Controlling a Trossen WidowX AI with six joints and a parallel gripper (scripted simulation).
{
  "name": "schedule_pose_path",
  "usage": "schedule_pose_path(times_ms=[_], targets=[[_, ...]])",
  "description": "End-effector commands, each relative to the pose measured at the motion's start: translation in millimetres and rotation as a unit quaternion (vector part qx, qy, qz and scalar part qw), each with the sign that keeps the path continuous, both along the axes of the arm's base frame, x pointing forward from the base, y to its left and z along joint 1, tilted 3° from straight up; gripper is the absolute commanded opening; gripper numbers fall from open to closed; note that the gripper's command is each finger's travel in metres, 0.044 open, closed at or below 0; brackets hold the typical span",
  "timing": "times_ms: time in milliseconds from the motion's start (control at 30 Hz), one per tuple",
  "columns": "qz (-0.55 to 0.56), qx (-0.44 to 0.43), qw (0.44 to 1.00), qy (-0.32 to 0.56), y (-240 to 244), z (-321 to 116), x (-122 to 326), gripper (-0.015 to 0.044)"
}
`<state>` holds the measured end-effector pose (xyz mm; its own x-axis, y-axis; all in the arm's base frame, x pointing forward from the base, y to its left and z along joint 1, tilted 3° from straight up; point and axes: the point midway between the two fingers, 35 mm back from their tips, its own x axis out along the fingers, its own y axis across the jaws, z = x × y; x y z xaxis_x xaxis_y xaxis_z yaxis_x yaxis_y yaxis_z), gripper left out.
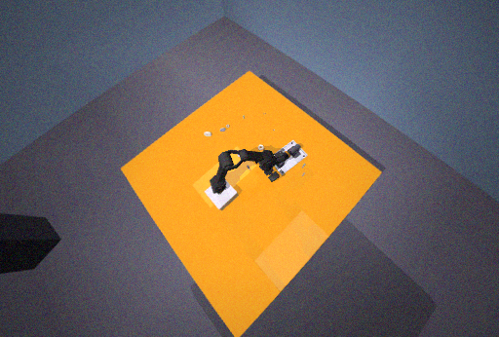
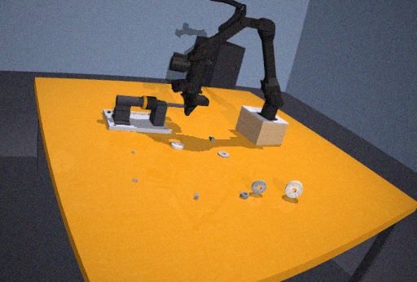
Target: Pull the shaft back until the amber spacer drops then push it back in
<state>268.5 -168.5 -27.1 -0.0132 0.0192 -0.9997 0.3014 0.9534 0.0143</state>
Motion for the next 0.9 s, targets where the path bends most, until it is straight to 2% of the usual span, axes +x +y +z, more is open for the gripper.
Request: schedule_pose_path(times_ms=[0, 867], targets=[[0.002, -0.001, 1.0, 0.0, -0.2, 0.9, -0.6, 0.0], [0.002, -0.001, 1.0, 0.0, 0.4, 0.9, -2.7, 0.0]])
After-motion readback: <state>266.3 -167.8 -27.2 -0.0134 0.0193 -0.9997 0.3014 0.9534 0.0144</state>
